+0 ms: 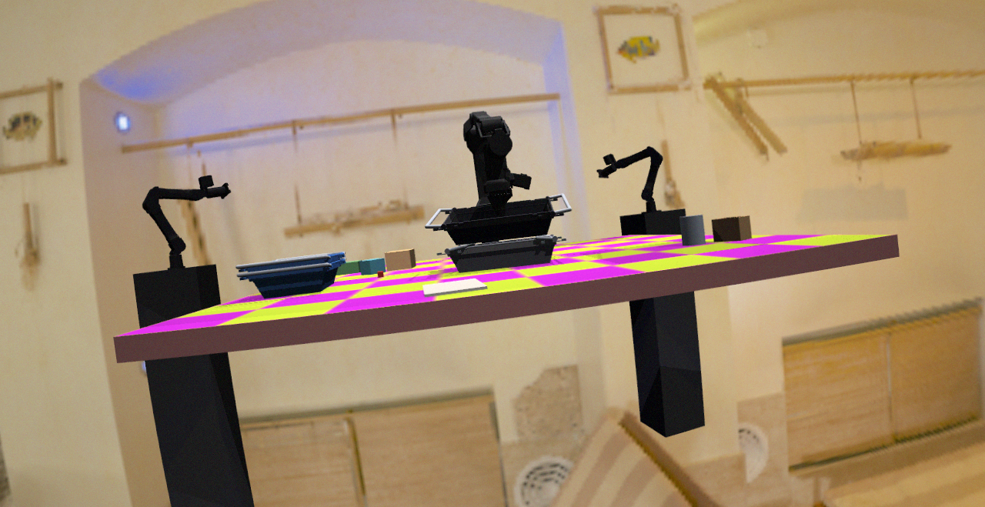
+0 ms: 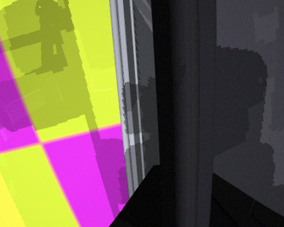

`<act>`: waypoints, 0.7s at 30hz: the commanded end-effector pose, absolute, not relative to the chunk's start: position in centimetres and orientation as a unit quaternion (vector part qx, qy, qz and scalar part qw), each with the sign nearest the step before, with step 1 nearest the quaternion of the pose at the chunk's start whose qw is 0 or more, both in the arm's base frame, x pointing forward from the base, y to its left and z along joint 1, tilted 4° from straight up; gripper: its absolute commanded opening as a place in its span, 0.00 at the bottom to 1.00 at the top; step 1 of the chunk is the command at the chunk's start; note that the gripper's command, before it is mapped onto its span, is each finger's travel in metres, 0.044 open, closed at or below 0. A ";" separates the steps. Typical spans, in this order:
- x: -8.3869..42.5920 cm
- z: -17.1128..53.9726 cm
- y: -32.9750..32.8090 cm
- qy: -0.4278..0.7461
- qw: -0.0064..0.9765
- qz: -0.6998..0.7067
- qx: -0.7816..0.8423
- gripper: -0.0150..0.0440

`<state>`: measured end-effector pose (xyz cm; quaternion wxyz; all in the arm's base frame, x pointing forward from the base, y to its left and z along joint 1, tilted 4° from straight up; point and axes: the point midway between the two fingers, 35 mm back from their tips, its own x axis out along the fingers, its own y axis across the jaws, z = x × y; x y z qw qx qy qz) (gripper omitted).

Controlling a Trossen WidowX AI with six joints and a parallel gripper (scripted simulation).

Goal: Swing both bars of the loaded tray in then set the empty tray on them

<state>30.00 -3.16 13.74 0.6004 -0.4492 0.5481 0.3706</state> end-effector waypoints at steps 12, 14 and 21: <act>29.2 12.4 -2.9 0.556 0.596 0.378 -0.439 0.25; 29.2 12.4 -2.9 0.556 0.596 0.378 -0.439 0.25; 29.2 12.4 -2.9 0.556 0.596 0.378 -0.439 0.25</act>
